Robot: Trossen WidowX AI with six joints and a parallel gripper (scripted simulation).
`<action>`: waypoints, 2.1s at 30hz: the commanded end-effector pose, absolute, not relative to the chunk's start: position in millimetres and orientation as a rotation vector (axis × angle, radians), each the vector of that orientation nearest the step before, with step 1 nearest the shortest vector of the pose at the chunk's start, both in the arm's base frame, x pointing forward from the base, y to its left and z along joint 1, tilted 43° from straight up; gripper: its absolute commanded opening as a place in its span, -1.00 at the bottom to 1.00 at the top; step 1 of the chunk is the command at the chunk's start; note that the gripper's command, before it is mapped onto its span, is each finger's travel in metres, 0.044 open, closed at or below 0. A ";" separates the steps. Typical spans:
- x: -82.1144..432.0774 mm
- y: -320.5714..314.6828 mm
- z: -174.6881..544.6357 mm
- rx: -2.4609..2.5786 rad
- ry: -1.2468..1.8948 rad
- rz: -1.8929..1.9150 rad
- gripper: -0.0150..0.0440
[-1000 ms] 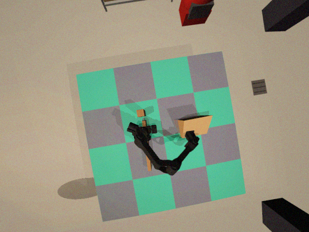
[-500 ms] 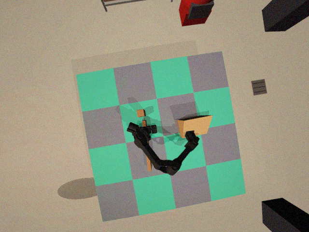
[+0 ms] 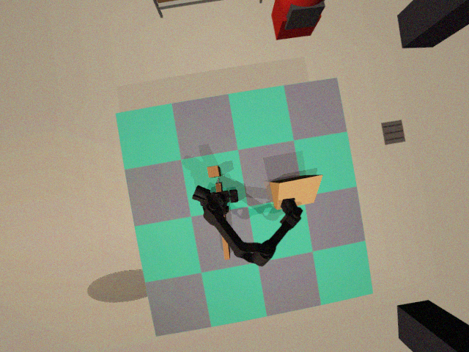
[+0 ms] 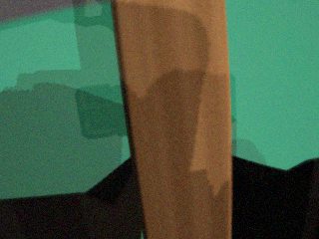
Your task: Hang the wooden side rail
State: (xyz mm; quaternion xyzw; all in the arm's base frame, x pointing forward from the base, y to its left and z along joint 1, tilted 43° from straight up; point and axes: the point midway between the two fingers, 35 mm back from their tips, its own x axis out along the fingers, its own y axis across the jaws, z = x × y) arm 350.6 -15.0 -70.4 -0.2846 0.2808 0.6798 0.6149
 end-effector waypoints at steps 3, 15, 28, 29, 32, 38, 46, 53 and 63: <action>355.5 -22.0 -64.6 -0.680 0.638 1.550 -0.49; 355.6 -23.4 -63.1 -0.680 0.638 1.550 -0.49; 355.8 -24.9 -61.5 -0.680 0.639 1.550 -0.49; 355.8 -25.0 -61.4 -0.680 0.639 1.550 -0.49; 355.8 -25.3 -61.0 -0.680 0.639 1.550 -0.49; 355.9 -26.0 -60.3 -0.680 0.639 1.550 -0.49; 356.0 -26.9 -59.3 -0.680 0.639 1.550 -0.49; 356.0 -27.7 -58.4 -0.680 0.639 1.550 -0.49; 356.1 -28.8 -57.2 -0.680 0.639 1.550 -0.49</action>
